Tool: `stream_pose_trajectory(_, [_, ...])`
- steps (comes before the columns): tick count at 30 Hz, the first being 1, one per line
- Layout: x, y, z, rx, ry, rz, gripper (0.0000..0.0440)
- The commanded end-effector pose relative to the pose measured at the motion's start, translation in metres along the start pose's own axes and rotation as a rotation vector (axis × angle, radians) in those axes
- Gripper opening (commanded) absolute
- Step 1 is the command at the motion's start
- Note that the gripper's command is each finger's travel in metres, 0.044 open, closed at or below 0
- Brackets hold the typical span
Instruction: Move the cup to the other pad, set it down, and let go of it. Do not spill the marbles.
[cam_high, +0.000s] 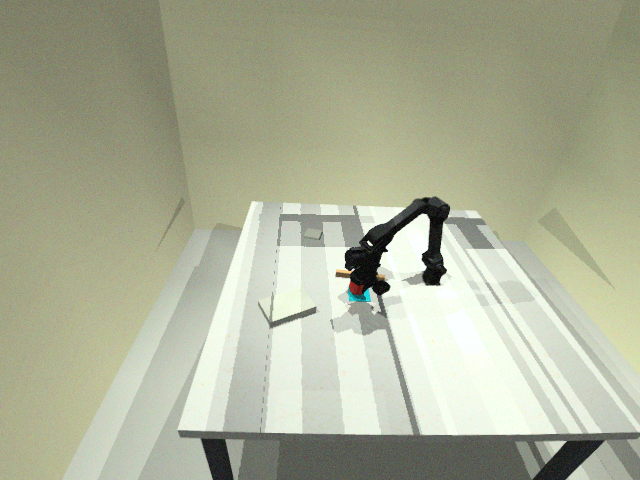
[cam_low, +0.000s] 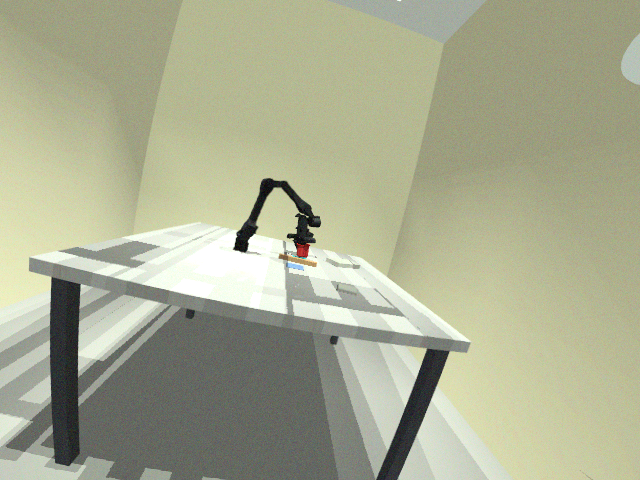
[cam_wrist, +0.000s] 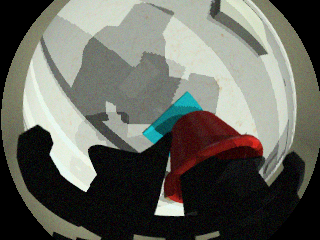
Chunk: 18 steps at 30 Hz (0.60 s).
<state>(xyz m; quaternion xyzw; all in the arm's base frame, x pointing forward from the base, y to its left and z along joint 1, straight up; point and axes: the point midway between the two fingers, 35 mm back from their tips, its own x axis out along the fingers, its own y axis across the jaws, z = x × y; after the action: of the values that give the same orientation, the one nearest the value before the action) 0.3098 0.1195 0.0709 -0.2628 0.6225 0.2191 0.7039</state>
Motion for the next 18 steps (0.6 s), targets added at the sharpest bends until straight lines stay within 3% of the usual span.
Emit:
stream_pose_trajectory(1, [0.006,0.003,-0.004,0.008,0.009,-0.005,0.0009])
stream_pose_trajectory(8, [0.009,0.003,-0.003,0.021,-0.018,-0.009,0.0054])
stream_pose_trajectory(12, [0.002,0.001,0.002,0.034,-0.058,-0.008,0.0119])
stream_pose_trajectory(18, [-0.010,0.002,0.001,0.038,-0.101,0.003,0.0141])
